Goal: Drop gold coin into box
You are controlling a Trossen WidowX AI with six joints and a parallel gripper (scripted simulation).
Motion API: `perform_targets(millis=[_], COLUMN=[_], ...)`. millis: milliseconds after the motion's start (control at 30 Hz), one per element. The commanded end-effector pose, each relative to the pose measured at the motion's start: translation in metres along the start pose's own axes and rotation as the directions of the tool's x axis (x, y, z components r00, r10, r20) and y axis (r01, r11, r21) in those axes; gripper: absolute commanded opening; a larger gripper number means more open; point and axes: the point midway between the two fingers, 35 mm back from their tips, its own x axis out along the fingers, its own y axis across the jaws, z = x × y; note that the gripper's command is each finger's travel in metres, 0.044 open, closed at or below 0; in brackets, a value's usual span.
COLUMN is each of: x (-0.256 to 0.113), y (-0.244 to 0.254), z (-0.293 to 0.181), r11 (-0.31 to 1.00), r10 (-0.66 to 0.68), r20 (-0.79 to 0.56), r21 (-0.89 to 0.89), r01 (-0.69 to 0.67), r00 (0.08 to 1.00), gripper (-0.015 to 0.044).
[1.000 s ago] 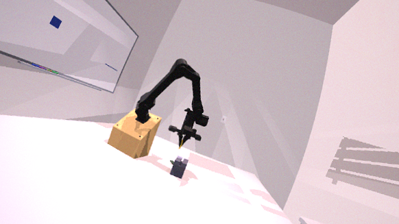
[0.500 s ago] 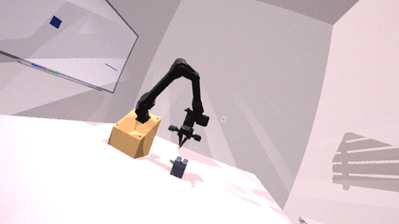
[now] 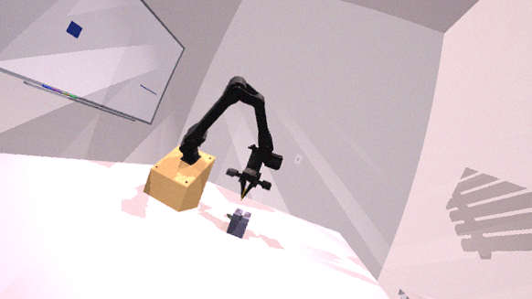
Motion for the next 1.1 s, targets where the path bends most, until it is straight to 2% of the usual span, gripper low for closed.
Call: perform_targets(millis=[0,1067], x=[0.0,0.0], y=[0.004,0.028], z=[0.008,0.083], r11=[1.0,1.0], r10=[0.002,-0.003], r20=[0.001,0.019], r21=[-0.009,0.006], r01=[-0.002,0.003], r00=[1.0,1.0], gripper=[0.0,0.0])
